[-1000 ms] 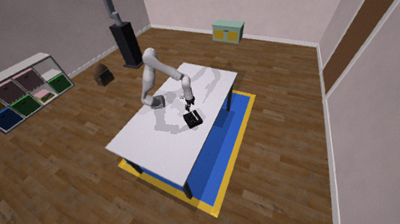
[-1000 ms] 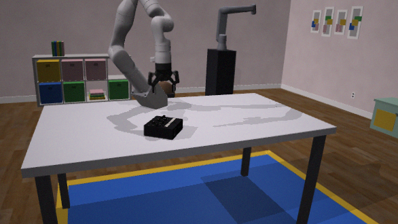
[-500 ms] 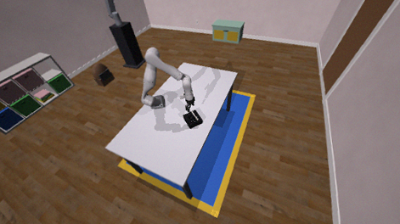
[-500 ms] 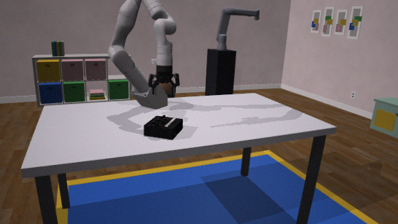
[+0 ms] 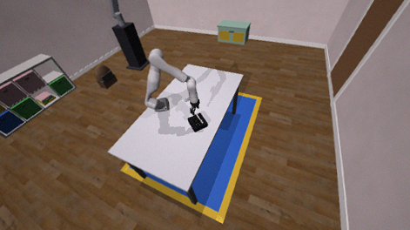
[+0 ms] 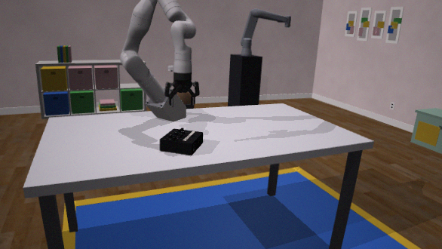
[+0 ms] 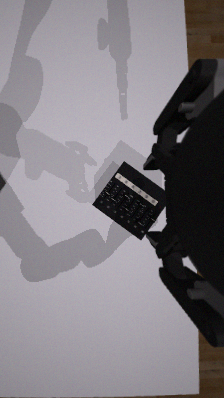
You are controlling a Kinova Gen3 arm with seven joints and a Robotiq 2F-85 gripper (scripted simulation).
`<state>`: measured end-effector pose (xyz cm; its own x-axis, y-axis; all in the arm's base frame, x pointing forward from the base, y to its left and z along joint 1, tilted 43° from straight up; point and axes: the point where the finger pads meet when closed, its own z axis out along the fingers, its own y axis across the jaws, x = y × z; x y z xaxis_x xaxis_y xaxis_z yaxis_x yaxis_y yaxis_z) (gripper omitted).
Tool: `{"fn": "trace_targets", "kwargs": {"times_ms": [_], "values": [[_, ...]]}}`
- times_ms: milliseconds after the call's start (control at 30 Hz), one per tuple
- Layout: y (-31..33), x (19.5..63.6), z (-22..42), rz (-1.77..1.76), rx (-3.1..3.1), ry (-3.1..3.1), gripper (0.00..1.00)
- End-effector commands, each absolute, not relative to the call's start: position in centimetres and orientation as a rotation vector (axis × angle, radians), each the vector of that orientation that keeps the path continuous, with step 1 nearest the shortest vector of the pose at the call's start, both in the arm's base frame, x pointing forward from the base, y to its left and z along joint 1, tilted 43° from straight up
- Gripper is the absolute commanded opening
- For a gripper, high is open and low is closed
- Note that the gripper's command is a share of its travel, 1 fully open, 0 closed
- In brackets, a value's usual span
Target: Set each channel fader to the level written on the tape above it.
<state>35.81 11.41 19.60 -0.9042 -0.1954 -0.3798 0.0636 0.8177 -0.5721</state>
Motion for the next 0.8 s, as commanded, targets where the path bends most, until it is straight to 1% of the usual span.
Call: {"fn": "trace_targets", "kwargs": {"times_ms": [0, 300, 767], "values": [[11.4, 35.8, 19.3, -0.822, -0.07, 2.574, 1.0], [10.8, 35.6, 19.2, -0.818, 0.041, 2.563, 1.0], [8.3, 34.7, 18.6, -0.779, 0.561, 2.441, 1.0]]}}
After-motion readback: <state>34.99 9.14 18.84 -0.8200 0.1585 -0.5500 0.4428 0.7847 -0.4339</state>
